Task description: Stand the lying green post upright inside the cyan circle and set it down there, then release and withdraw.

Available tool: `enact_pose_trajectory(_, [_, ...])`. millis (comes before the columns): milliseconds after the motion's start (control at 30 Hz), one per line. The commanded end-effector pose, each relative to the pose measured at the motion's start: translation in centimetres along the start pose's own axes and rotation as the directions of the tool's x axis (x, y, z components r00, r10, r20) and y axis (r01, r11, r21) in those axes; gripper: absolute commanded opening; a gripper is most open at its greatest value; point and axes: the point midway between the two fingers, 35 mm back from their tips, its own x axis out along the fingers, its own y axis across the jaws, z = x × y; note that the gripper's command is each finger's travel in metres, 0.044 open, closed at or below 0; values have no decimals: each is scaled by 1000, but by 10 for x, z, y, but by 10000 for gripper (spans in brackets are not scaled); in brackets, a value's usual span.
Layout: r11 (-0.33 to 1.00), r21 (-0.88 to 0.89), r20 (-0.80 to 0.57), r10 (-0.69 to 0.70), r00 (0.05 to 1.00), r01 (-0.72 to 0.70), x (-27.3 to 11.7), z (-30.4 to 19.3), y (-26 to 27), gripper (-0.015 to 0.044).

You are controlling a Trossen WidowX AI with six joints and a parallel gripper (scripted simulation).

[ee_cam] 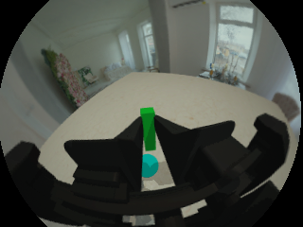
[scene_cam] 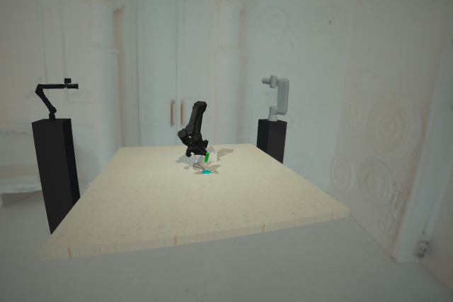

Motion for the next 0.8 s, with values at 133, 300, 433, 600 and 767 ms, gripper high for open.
enact_pose_trajectory(133, [1000, -18, 48, 6, 999, -6, -5, 2, 4, 23])
enact_pose_trajectory(300, [999, -31, 75, 11, 997, -9, -9, 2, 6, 23])
enact_pose_trajectory(433, [999, -42, 95, 15, 995, -11, -11, 2, 8, 23])
enact_pose_trajectory(600, [998, -57, 121, 21, 992, -14, -15, 2, 11, 23])
enact_pose_trajectory(767, [997, -72, 145, 27, 989, -17, -18, 2, 14, 23])
